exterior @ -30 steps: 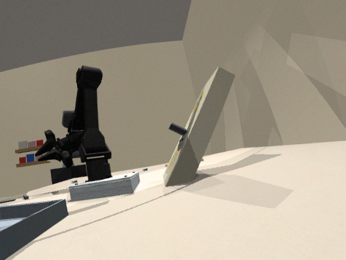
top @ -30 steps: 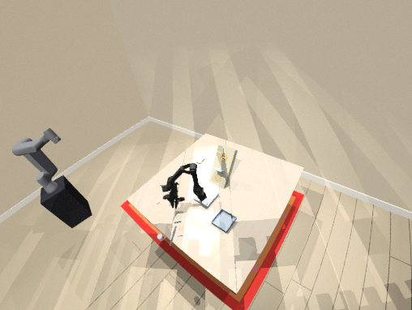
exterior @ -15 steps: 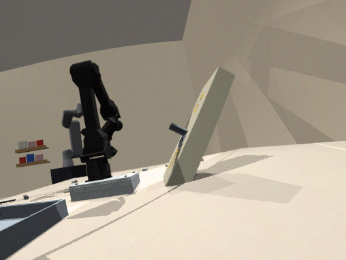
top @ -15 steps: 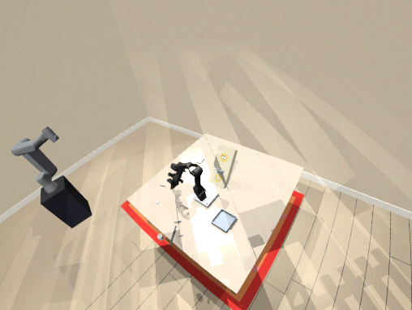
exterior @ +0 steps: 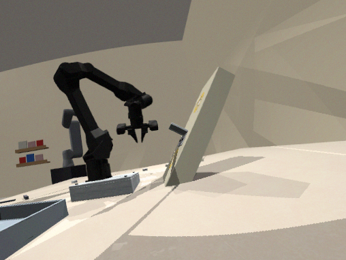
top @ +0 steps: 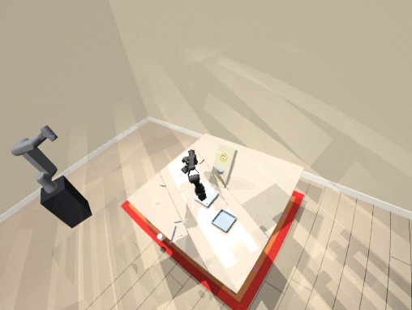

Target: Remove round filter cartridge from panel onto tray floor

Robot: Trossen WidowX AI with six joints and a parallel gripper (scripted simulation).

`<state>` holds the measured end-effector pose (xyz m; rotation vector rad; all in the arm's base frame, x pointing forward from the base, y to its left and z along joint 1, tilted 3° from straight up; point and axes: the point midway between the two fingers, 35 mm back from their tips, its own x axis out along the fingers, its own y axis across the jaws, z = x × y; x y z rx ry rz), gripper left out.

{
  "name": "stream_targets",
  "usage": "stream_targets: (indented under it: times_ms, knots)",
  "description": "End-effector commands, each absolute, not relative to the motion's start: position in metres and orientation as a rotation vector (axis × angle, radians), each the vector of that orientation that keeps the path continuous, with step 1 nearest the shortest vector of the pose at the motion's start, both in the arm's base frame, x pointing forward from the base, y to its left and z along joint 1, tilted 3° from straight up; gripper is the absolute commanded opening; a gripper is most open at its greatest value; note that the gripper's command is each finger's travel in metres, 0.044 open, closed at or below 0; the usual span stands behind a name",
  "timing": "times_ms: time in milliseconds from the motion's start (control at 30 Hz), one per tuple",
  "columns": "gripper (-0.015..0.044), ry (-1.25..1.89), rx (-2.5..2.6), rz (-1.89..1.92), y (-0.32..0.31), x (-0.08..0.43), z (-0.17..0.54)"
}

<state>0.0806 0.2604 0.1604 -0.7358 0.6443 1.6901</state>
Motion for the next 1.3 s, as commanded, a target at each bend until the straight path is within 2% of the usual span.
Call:
stream_targets:
  times_ms: [0,300,533,1267]
  knots:
    - [0.0094,0.465,-0.847,1.487,0.238,0.144,0.179]
    - [0.0094,0.299,-1.184,0.985,0.138,0.251,0.218]
    - [0.0094,0.350,-1.454,0.618,0.039,0.285,0.250]
    - [0.0094,0.353,-1.461,0.608,0.038,0.297,0.244]
